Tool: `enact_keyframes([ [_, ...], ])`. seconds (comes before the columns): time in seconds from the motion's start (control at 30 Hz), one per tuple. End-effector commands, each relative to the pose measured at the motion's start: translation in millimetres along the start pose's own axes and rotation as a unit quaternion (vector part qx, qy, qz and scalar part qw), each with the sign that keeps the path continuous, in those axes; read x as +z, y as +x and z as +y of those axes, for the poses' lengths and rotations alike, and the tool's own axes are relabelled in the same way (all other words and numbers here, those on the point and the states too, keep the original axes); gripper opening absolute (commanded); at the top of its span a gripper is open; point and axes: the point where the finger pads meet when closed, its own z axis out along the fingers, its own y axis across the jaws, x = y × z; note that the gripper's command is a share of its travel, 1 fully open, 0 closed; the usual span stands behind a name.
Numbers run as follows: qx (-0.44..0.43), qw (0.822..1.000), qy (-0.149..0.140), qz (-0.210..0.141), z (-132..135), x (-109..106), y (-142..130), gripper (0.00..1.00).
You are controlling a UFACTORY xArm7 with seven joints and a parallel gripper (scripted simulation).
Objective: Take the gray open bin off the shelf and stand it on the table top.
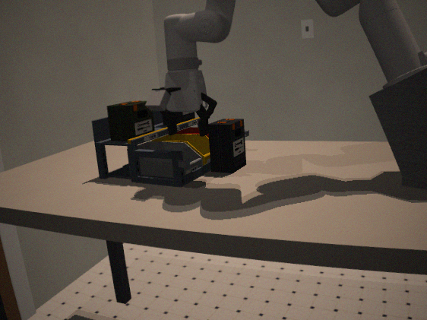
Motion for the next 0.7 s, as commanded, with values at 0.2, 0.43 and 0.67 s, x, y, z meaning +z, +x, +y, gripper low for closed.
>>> enact_keyframes([
  [0.2,-0.001,1.0,0.002,0.004,1.7,-2.4,1.8,1.0],
  [0.43,-0.001,1.0,0.002,0.004,1.6,-3.7,1.7,1.0],
  [0.67,-0.001,1.0,0.002,0.004,1.1,-8.8,1.1,1.0],
])
